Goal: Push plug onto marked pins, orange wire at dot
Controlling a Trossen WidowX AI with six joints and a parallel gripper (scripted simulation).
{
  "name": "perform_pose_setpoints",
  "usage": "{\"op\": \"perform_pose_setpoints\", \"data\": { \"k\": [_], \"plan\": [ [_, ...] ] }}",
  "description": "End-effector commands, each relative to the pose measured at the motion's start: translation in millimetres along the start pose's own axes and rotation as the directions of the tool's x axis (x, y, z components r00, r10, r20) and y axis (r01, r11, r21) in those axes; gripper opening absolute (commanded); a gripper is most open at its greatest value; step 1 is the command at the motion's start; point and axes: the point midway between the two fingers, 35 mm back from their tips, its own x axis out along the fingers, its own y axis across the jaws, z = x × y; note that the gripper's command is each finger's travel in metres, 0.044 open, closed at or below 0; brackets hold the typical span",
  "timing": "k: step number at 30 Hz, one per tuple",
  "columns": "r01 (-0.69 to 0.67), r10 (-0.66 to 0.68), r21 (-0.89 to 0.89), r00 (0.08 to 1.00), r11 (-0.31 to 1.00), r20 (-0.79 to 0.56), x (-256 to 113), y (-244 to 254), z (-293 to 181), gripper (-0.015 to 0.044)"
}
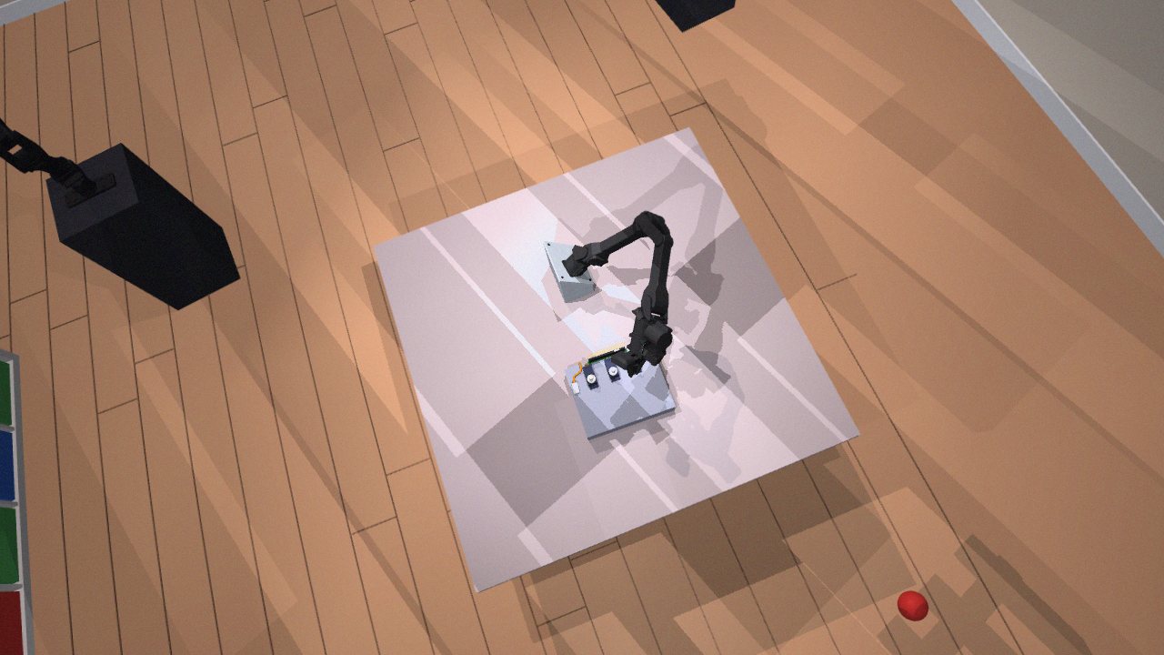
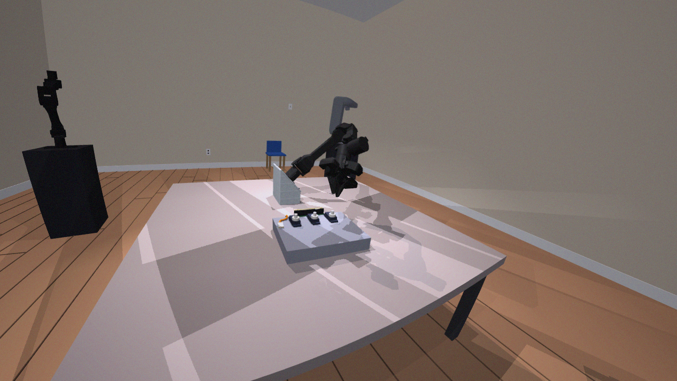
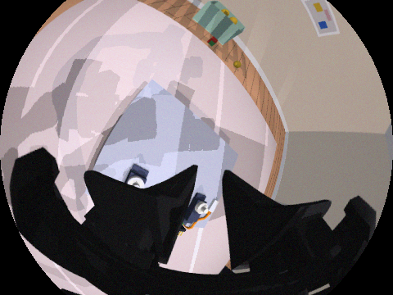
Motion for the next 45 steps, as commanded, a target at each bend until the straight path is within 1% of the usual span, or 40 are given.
{"op": "perform_pose_setpoints", "data": {
  "k": [1,7,13,18,24,30,36,45],
  "plan": [
    [-0.057,0.063,0.059,0.993,0.997,-0.098,21,-20,-19,0.0115],
    [-0.141,0.177,0.173,0.960,0.975,-0.218,49,-44,-52,0.0115],
    [-0.217,0.310,0.309,0.904,0.926,-0.293,72,-64,-89,0.0115],
    [-0.271,0.426,0.432,0.847,0.860,-0.318,88,-77,-120,0.0115],
    [-0.321,0.559,0.575,0.773,0.752,-0.300,104,-88,-157,0.0115],
    [-0.326,0.574,0.591,0.764,0.738,-0.295,106,-89,-161,0.0115],
    [-0.327,0.575,0.591,0.764,0.737,-0.295,124,-75,-168,0.0115],
    [-0.327,0.575,0.591,0.764,0.737,-0.295,128,-72,-170,0.0115]
  ]
}}
